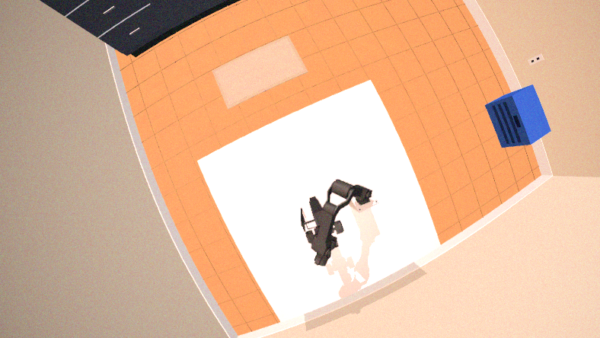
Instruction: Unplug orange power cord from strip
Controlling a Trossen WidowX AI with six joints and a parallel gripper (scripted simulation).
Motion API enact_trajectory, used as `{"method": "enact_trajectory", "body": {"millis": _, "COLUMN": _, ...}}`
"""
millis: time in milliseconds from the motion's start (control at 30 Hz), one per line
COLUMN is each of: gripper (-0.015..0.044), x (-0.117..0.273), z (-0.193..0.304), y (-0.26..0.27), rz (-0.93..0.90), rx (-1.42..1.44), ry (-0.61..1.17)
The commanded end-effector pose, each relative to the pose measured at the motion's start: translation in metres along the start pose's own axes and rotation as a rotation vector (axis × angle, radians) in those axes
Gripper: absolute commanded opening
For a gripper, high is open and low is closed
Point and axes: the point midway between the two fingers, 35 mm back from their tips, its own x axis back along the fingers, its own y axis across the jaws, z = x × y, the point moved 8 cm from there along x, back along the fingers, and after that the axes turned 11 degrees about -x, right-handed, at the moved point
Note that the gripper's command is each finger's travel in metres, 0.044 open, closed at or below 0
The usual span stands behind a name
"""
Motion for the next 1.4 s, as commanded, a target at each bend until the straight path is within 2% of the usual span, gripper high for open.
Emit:
{"method": "enact_trajectory", "body": {"millis": 0, "gripper": 0.0, "x": 0.013, "z": -0.031, "y": 0.006, "rz": -0.004, "rx": -0.008, "ry": -0.09}}
{"method": "enact_trajectory", "body": {"millis": 467, "gripper": 0.0, "x": 0.018, "z": -0.053, "y": 0.012, "rz": -0.003, "rx": -0.008, "ry": -0.09}}
{"method": "enact_trajectory", "body": {"millis": 667, "gripper": 0.0157, "x": 0.007, "z": -0.033, "y": 0.006, "rz": -0.002, "rx": -0.008, "ry": -0.087}}
{"method": "enact_trajectory", "body": {"millis": 1033, "gripper": 0.044, "x": 0.011, "z": -0.045, "y": 0.007, "rz": -0.002, "rx": -0.008, "ry": -0.089}}
{"method": "enact_trajectory", "body": {"millis": 1200, "gripper": 0.044, "x": 0.024, "z": -0.088, "y": 0.016, "rz": -0.002, "rx": -0.009, "ry": -0.091}}
{"method": "enact_trajectory", "body": {"millis": 1367, "gripper": 0.044, "x": 0.025, "z": -0.091, "y": 0.017, "rz": -0.002, "rx": -0.009, "ry": -0.091}}
